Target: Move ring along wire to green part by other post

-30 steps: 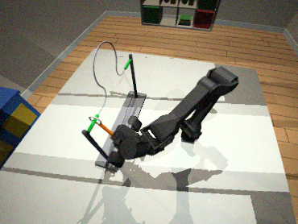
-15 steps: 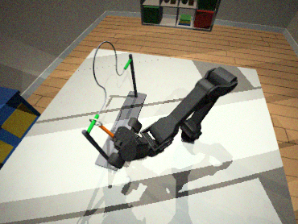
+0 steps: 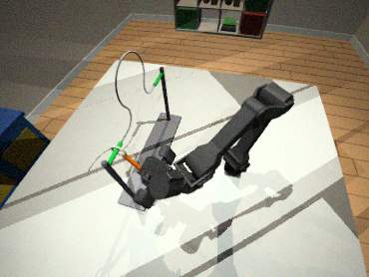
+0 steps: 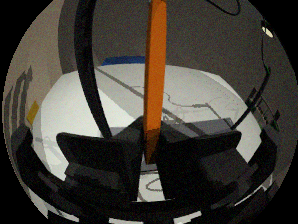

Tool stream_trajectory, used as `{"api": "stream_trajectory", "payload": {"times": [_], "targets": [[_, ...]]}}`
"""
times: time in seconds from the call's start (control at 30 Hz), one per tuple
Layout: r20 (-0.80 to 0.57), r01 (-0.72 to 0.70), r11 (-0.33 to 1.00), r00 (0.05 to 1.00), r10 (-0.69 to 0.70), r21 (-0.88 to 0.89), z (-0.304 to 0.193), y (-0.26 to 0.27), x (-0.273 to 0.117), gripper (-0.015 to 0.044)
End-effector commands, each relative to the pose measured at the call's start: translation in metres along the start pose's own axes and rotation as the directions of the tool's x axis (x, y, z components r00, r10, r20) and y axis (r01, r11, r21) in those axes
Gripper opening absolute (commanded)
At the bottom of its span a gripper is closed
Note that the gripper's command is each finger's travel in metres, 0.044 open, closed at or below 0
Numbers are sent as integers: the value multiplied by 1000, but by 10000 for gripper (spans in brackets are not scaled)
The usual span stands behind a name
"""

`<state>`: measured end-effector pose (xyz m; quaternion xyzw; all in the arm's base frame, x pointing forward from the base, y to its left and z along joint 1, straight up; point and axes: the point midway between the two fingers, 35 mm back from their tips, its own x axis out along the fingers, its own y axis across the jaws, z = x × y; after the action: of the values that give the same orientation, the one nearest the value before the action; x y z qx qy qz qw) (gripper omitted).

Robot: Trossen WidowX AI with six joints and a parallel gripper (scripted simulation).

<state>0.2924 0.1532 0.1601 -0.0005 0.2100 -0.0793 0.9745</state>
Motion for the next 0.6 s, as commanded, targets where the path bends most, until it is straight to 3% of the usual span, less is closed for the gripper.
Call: {"api": "stream_trajectory", "payload": {"times": [0.0,0.23,0.57], "targets": [[0,0,1000,1000,0,0,0,0,0,-19],[-1,0,1000,1000,0,0,0,0,-2,160],[-8,2,1000,1000,-2,5,-2,1,-36,160]]}}
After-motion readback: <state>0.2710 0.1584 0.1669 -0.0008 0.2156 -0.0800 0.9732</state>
